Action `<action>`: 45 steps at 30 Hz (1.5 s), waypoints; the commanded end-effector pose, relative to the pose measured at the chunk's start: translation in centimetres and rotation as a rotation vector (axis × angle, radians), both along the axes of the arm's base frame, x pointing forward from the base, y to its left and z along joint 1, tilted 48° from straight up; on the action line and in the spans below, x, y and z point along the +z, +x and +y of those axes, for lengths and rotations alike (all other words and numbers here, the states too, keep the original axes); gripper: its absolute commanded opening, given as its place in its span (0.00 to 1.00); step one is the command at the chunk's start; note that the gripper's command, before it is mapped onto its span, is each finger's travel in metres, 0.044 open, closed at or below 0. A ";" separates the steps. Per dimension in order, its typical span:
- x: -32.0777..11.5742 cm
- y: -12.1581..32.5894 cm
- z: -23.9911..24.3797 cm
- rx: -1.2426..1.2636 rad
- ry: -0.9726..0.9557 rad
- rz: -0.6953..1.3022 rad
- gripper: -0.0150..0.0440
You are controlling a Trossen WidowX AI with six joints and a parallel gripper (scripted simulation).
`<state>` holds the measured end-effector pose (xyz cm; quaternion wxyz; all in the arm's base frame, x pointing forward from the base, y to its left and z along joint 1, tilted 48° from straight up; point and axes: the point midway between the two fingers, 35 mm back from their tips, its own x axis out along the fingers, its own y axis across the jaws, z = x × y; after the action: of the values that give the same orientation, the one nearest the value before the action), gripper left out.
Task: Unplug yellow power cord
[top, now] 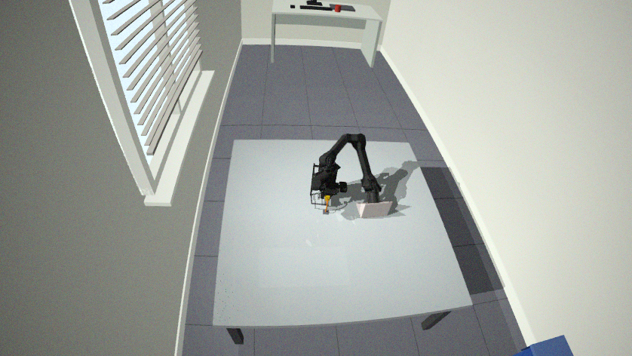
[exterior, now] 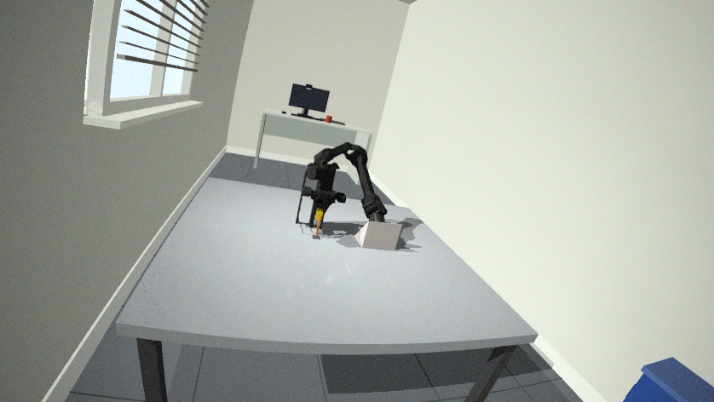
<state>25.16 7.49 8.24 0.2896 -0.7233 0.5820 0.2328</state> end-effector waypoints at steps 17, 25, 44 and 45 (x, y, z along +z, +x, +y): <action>-0.2 0.0 0.1 0.000 0.000 0.000 0.25; -1.1 0.1 1.0 0.001 0.001 0.001 0.25; -3.1 0.1 3.4 0.002 0.002 0.001 0.25; -3.0 0.1 3.2 0.002 0.000 0.000 0.30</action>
<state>25.18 10.03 5.36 0.2821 -0.7255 0.5837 0.2308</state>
